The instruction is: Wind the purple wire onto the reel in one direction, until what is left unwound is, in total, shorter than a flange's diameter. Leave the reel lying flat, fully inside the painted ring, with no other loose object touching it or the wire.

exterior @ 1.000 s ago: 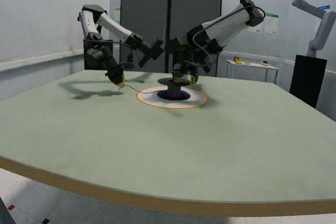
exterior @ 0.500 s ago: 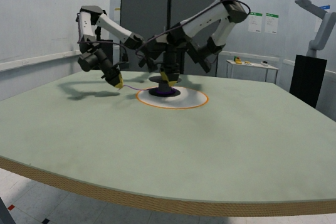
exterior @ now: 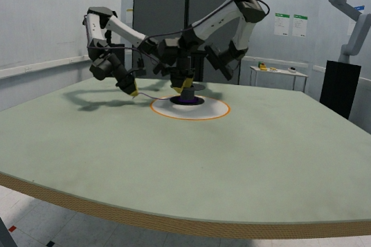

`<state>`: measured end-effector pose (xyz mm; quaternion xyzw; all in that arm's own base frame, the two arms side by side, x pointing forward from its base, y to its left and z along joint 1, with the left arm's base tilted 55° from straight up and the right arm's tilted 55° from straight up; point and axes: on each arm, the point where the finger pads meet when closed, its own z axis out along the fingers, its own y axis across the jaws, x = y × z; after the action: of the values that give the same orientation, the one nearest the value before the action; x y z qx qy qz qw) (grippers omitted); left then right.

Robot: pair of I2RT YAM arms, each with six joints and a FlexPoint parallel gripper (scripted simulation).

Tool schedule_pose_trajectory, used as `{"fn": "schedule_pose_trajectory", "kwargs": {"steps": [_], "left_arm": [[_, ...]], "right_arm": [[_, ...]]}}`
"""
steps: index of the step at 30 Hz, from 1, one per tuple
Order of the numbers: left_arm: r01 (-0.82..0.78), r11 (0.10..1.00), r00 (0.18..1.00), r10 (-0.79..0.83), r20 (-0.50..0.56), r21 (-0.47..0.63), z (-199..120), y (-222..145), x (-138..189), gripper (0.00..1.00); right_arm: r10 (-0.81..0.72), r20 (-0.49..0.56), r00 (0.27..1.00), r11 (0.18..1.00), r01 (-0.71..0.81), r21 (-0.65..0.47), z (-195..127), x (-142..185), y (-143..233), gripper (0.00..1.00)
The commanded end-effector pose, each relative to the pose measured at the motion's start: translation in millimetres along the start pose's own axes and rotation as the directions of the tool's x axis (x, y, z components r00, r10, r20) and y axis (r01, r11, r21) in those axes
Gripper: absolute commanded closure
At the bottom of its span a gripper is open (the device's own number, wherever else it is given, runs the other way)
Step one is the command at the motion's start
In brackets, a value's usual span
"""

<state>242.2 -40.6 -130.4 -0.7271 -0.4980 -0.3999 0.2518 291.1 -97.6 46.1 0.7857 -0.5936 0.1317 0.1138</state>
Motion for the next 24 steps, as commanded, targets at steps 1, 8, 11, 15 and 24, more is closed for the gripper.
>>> {"fn": "schedule_pose_trajectory", "kwargs": {"steps": [1, 8, 11, 15, 24], "left_arm": [[-0.342, 0.940, 0.940, 0.342, 0.012, -0.006, 0.5, -12.0, 2.0, 0.51], [-0.568, 0.823, 0.823, 0.568, 0.014, -0.006, 0.5, -13.7, 4.7, 0.51], [-0.730, 0.683, 0.683, 0.730, 0.023, -0.008, 0.5, -14.4, 6.0, 0.48], [-0.778, 0.629, 0.628, 0.777, 0.029, -0.009, 0.5, -14.4, 6.0, 0.37], [-0.778, 0.629, 0.628, 0.777, 0.029, -0.009, -3.4, -27.8, 6.6, 0.26]], "right_arm": [[-0.006, -0.062, 0.998, 1.000, 0.008, 0.025, -10.2, 8.5, -6.2, 1.00], [0.005, -0.115, 0.993, 0.999, 0.001, 0.052, -16.7, 16.5, -11.1, 1.00], [0.011, -0.134, 0.991, 0.997, -0.002, 0.074, -16.9, 16.5, -12.1, 1.00], [0.005, -0.134, 0.991, 0.996, 0.007, 0.087, -13.1, 10.6, -12.8, 1.00], [-0.018, -0.189, 0.982, 0.997, 0.033, 0.076, -11.9, 9.1, -14.0, 1.00]]}}
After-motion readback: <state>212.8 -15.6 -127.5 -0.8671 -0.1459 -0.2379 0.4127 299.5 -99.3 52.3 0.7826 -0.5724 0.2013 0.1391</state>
